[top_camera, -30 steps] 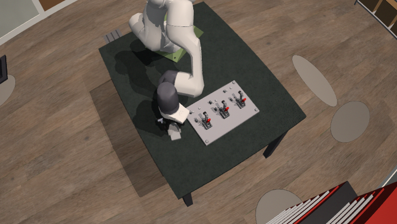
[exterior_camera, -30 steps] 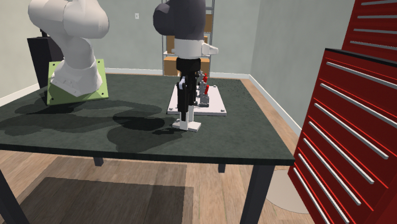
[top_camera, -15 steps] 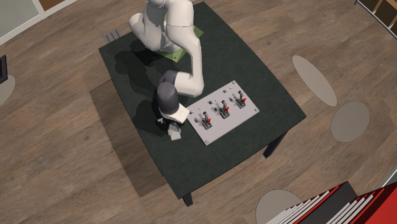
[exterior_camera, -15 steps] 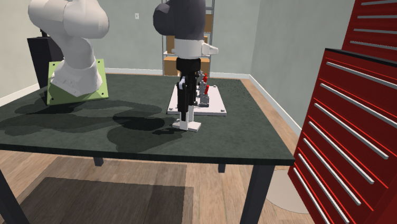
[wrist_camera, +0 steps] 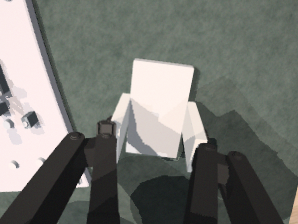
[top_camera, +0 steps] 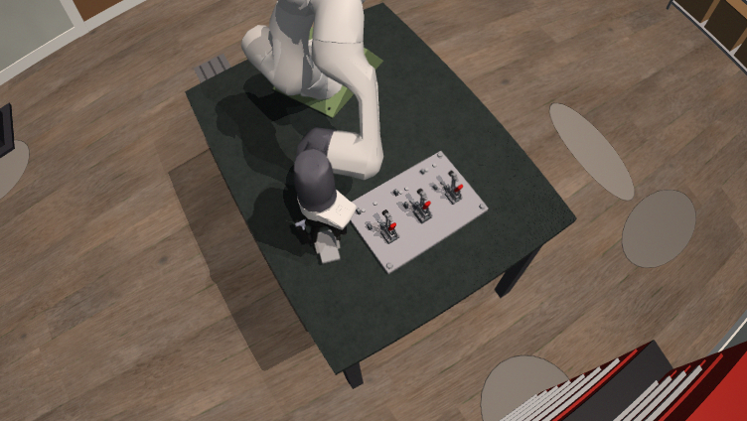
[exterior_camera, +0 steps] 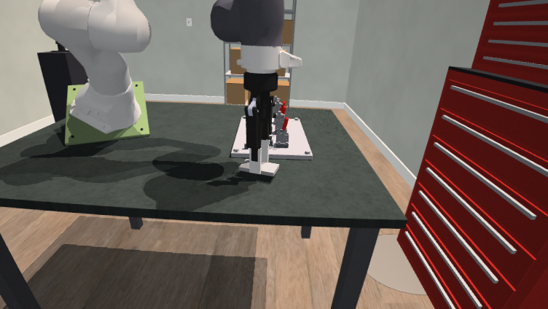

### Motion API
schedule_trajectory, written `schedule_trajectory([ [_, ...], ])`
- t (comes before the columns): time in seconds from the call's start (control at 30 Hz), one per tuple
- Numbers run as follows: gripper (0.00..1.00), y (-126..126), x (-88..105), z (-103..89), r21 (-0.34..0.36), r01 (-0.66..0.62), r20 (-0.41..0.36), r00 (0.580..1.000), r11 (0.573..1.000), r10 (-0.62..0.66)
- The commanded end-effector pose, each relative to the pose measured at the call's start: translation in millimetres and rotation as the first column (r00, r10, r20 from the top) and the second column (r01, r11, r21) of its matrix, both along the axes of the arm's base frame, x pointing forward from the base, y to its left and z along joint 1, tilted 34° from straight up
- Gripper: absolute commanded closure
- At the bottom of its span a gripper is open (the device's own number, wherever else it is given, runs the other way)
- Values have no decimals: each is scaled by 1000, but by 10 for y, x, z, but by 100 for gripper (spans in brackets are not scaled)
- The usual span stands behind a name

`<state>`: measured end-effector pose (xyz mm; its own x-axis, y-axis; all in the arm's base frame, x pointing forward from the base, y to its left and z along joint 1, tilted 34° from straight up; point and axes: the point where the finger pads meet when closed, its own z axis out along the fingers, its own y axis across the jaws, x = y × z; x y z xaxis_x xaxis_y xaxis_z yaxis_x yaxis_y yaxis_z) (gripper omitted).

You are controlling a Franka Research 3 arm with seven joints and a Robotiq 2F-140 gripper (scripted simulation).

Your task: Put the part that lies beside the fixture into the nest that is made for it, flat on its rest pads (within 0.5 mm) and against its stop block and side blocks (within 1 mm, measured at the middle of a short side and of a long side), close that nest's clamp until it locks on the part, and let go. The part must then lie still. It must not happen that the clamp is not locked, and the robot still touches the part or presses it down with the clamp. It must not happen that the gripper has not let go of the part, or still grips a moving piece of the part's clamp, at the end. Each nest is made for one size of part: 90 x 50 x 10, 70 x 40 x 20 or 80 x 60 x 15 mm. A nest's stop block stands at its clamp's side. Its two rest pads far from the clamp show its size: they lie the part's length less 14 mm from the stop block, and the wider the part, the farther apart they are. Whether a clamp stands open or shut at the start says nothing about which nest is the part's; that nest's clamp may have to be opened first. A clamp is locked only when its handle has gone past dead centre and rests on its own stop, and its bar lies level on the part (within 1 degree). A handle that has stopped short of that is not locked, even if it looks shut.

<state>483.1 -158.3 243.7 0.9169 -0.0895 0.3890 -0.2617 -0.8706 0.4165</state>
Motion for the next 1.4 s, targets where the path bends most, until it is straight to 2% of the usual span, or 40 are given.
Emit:
schedule_trajectory([
  [0.0, 100, 40, -48, 29, 5, 6, -9, 1000, 1000, -6],
  [0.17, 100, 105, -87, 141, 5, 6, -9, 1000, 1000, -6],
  [0.53, 100, 327, -221, 522, 5, 6, -9, 1000, 1000, -6],
  [0.6, 100, 327, -221, 522, 5, 6, -9, 1000, 1000, -6],
  [0.87, 100, 454, -298, 741, 5, 6, -9, 1000, 1000, -6],
  [1.07, 100, 498, -325, 817, 5, 6, -9, 1000, 1000, -6],
  [1.37, 100, 506, -330, 830, 5, 6, -9, 1000, 1000, -6],
])
